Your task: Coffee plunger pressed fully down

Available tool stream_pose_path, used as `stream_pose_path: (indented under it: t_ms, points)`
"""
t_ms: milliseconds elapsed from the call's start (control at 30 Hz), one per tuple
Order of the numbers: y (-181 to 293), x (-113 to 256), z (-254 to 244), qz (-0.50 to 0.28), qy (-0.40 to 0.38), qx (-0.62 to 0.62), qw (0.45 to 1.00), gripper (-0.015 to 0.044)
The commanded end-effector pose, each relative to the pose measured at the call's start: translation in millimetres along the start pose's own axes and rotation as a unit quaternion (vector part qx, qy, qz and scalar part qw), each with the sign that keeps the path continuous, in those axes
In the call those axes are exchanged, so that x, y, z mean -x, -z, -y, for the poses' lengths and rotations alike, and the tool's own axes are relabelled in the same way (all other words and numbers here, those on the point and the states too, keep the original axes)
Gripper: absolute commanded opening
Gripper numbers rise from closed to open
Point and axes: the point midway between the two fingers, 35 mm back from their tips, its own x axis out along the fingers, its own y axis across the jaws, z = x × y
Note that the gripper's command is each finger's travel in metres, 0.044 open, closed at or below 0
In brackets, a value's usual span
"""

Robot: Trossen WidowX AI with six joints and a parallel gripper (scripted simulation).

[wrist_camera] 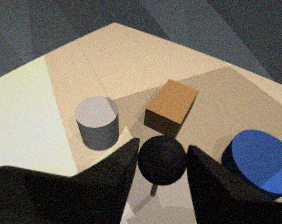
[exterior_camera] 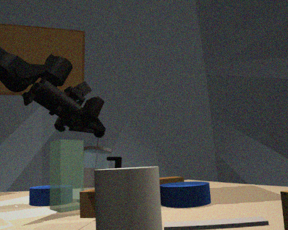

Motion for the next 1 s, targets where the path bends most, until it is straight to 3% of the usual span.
stream_pose_path:
  t_ms: [0, 967]
  points:
    - [19.1, -7.0, -0.1, -0.028, 0.001, -0.004, 1.0, 0.0126]
    - [14.0, -13.1, 0.0, -0.027, 0.001, -0.004, 1.0, 0.0126]
